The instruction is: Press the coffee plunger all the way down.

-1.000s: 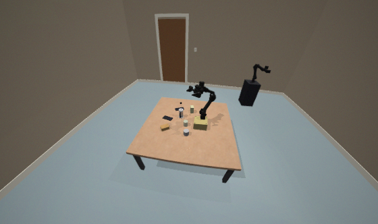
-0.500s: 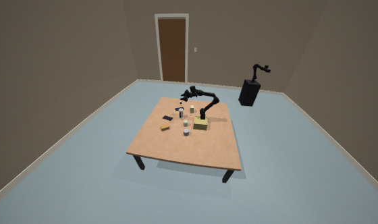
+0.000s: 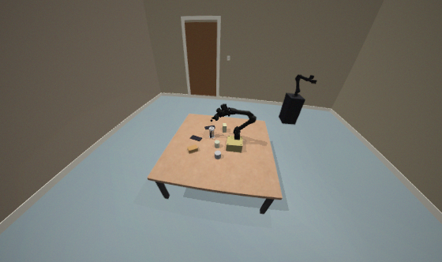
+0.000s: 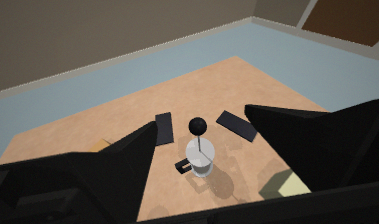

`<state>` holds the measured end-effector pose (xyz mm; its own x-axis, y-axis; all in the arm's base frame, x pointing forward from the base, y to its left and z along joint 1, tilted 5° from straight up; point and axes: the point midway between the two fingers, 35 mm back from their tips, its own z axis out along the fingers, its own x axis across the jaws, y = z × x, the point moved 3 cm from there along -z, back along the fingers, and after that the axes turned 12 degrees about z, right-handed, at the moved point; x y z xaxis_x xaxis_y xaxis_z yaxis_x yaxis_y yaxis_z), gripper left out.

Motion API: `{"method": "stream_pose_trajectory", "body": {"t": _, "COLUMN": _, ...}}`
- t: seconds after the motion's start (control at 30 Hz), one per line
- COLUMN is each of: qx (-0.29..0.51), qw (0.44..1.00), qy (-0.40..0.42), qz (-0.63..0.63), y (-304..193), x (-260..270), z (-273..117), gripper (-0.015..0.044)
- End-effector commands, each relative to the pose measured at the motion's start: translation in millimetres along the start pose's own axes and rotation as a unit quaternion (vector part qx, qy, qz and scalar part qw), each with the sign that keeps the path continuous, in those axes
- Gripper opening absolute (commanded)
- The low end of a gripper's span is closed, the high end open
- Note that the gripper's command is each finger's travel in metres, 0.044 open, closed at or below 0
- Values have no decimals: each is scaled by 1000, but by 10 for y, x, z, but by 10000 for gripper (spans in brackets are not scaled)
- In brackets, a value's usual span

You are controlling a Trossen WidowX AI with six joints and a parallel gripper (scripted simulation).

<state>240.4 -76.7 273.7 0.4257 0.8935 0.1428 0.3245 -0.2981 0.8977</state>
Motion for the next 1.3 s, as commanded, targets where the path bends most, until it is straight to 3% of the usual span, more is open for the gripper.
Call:
{"method": "stream_pose_trajectory", "body": {"t": 0.0, "qx": 6, "qw": 1000, "qy": -3, "qz": 1, "y": -264, "x": -60, "z": 141, "gripper": 440}}
{"method": "stream_pose_trajectory", "body": {"t": 1.07, "qx": 5, "qw": 1000, "qy": -1, "qz": 0, "y": -359, "x": -69, "z": 599, "gripper": 440}}
{"method": "stream_pose_trajectory", "body": {"t": 1.27, "qx": 5, "qw": 1000, "qy": -1, "qz": 0, "y": -359, "x": -69, "z": 599, "gripper": 282}}
